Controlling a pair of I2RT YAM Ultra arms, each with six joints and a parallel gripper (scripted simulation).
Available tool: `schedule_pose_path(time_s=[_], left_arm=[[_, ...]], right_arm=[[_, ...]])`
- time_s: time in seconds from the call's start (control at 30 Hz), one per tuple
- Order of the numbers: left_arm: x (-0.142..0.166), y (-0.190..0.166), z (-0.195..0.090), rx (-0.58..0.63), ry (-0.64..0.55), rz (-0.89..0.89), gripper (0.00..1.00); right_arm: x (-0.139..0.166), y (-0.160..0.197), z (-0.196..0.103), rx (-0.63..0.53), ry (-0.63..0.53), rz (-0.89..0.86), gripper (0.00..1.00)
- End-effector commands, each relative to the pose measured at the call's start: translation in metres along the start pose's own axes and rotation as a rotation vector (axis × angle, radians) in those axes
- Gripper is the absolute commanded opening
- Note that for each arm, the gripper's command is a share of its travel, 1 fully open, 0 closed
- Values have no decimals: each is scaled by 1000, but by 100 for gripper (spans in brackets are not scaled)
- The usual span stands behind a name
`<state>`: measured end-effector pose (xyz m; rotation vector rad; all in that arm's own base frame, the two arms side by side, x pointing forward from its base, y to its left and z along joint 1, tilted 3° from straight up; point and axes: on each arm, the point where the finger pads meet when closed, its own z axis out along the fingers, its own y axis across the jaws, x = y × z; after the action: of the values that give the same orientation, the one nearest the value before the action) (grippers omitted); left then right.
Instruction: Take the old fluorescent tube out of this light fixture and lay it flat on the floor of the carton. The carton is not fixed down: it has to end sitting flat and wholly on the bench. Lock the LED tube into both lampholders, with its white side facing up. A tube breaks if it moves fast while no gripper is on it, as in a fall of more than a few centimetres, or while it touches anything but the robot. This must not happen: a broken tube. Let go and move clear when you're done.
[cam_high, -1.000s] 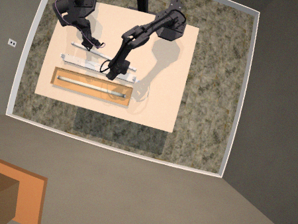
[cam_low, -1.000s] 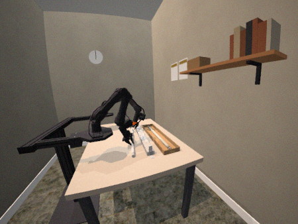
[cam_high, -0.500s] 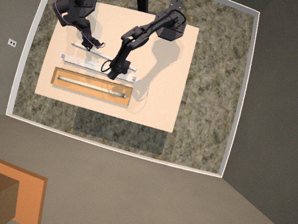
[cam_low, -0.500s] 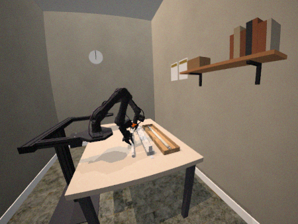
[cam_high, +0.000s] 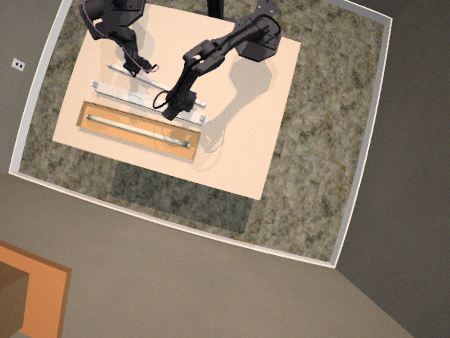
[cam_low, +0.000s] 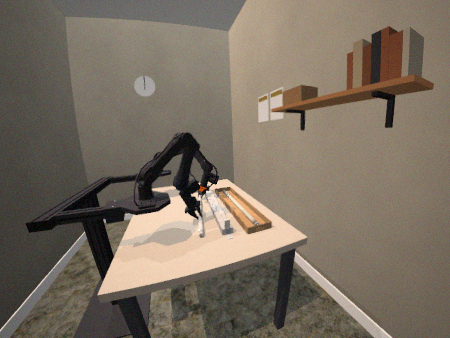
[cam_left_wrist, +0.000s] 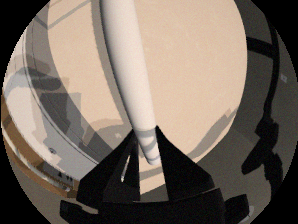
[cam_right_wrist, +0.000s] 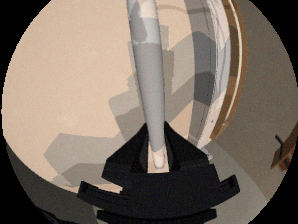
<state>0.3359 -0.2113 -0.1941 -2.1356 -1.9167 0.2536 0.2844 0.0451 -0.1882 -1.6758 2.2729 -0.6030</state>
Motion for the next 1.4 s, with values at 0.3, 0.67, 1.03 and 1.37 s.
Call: schedule_pose_path(time_s=[0.3,0.67,1.03,1.37], left_arm=[[-10,8,-18,-31,-30,10,11],[-10,8,-18,-31,-30,10,11],[-10,8,-18,-31,-30,10,11],[-10,8,-18,-31,-30,10,11]], right_arm=[[0,-8,-6,30,-2,9,49],[0,-8,-6,29,-5,9,49],[5,4,-28,-12,28,-1,49],[5,4,-55,-9,26,2,49]])
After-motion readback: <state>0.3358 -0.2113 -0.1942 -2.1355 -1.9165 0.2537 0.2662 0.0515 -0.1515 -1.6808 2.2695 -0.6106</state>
